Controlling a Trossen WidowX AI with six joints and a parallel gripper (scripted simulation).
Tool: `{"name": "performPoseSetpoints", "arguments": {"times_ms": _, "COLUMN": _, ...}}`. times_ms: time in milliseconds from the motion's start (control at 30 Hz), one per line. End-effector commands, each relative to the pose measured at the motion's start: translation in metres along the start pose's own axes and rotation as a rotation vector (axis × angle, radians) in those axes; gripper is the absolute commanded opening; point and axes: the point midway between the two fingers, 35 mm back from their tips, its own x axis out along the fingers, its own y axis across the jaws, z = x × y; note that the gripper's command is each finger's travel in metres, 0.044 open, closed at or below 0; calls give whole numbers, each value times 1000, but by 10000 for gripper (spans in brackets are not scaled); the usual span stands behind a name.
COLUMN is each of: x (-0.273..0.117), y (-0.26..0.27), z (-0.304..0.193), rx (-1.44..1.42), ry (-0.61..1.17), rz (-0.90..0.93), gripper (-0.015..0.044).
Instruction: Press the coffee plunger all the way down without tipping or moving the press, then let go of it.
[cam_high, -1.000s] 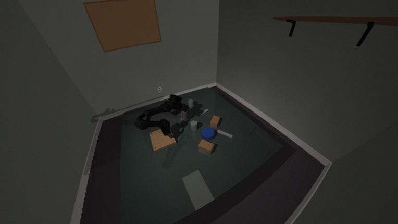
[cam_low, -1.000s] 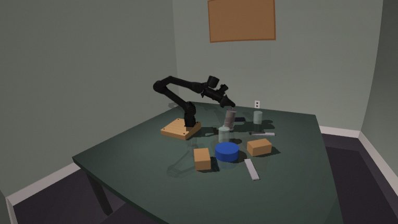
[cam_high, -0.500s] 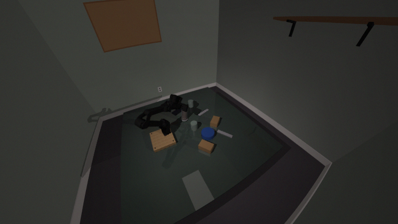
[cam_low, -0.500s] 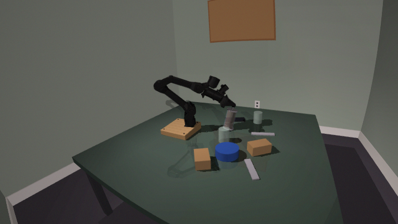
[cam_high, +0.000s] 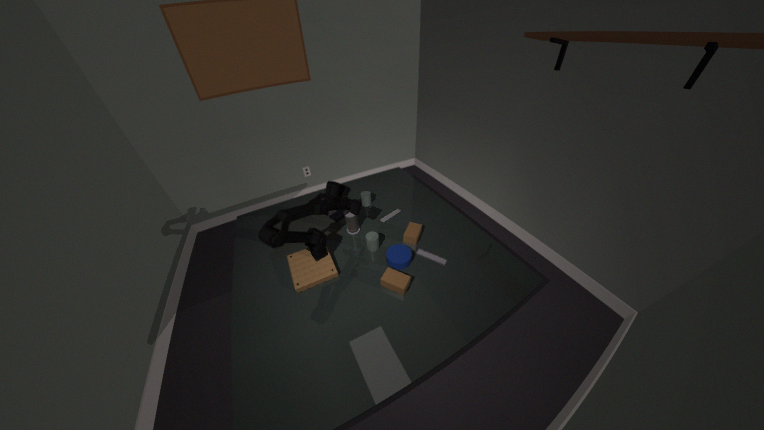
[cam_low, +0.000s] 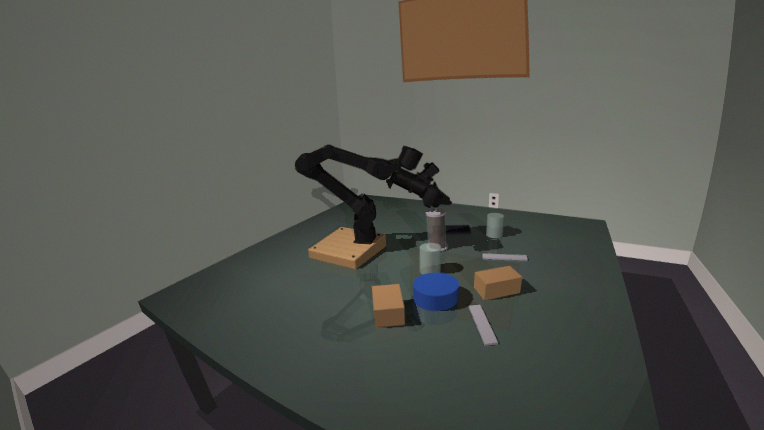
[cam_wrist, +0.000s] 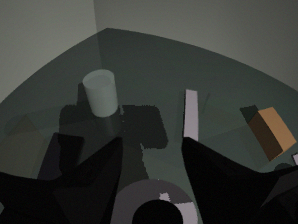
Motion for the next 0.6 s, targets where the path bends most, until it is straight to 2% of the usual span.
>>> {"name": "performPoseSetpoints", "arguments": {"times_ms": 0, "x": 0, "y": 0, "z": 0, "rx": 0, "ry": 0, "rz": 0, "gripper": 299}}
{"name": "performPoseSetpoints", "arguments": {"times_ms": 167, "x": 0, "y": 0, "z": 0, "rx": 0, "ry": 0, "rz": 0, "gripper": 431}}
{"name": "performPoseSetpoints", "arguments": {"times_ms": 200, "x": 0, "y": 0, "z": 0, "rx": 0, "ry": 0, "rz": 0, "gripper": 440}}
{"name": "performPoseSetpoints", "arguments": {"times_ms": 400, "x": -6, "y": 2, "z": 8, "rx": 13, "ry": -7, "rz": 3, "gripper": 440}}
{"name": "performPoseSetpoints", "arguments": {"times_ms": 567, "x": -43, "y": 3, "z": 31, "rx": 4, "ry": 13, "rz": -1, "gripper": 440}}
